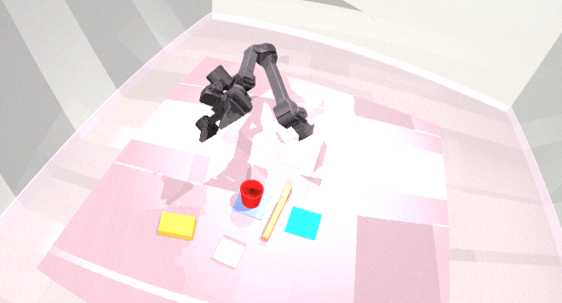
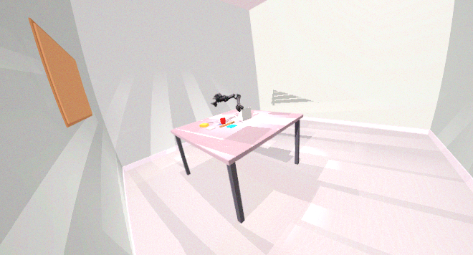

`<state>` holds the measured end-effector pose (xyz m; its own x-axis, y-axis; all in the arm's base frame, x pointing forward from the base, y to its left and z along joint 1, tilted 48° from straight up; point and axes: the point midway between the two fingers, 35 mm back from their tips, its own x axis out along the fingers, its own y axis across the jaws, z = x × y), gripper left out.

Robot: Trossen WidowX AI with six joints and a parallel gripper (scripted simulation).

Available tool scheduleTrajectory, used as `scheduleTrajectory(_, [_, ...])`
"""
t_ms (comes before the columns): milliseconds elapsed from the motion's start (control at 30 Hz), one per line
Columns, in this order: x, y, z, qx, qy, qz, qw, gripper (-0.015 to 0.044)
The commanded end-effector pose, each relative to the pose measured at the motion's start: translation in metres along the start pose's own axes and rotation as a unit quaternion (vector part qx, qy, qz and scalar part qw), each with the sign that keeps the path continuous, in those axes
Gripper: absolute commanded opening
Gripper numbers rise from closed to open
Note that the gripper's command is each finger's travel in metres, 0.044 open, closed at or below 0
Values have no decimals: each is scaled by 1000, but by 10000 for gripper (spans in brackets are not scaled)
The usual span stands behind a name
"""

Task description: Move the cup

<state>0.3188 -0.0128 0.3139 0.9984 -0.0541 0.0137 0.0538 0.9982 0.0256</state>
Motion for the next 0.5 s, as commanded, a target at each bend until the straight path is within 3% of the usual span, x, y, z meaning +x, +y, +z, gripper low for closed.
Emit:
scheduleTrajectory(0, [2,0,-3,-3,8,-2,1000,374])
scheduleTrajectory(133, [22,-8,-66,-76,172,-43,981,269])
scheduleTrajectory(233, [22,-15,-119,-160,318,-61,932,190])
scheduleTrajectory(300, [15,-20,-150,-224,409,-62,883,148])
scheduleTrajectory(467, [-18,-32,-202,-389,600,-29,699,148])
